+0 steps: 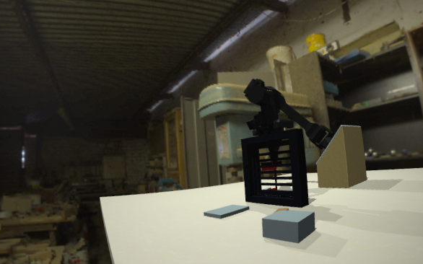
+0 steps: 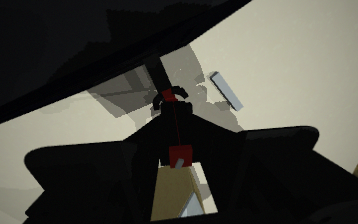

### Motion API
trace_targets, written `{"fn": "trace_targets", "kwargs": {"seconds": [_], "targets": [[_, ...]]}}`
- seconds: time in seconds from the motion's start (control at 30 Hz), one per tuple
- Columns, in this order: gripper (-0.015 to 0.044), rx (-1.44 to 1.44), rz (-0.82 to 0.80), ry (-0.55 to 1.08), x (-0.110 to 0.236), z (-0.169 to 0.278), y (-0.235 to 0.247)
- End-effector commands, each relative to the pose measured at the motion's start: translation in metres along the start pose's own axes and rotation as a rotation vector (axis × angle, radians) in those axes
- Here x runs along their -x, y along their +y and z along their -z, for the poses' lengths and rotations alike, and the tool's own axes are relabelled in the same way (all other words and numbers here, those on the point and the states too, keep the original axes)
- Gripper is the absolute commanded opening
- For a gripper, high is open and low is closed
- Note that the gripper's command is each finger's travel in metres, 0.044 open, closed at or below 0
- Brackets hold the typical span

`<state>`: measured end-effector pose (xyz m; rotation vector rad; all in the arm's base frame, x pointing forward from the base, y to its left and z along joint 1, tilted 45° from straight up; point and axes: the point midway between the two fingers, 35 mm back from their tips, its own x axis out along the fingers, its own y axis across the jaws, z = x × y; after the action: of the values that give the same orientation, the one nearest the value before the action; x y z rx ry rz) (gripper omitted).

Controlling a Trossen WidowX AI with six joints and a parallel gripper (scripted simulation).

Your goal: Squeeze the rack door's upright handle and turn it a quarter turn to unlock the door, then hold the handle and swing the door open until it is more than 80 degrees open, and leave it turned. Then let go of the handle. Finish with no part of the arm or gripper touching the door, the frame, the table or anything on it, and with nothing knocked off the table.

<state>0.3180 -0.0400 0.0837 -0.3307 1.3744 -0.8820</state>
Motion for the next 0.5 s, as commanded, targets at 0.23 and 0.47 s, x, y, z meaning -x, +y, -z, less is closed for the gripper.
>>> {"fn": "trace_targets", "kwargs": {"seconds": [0.23, 0.47], "targets": [[0.0022, -0.557, -0.002, -0.001, 0.0001, -0.0002, -0.0001], [0.0022, -0.902, -0.002, -0.001, 0.0001, -0.0002, -0.0001]]}}
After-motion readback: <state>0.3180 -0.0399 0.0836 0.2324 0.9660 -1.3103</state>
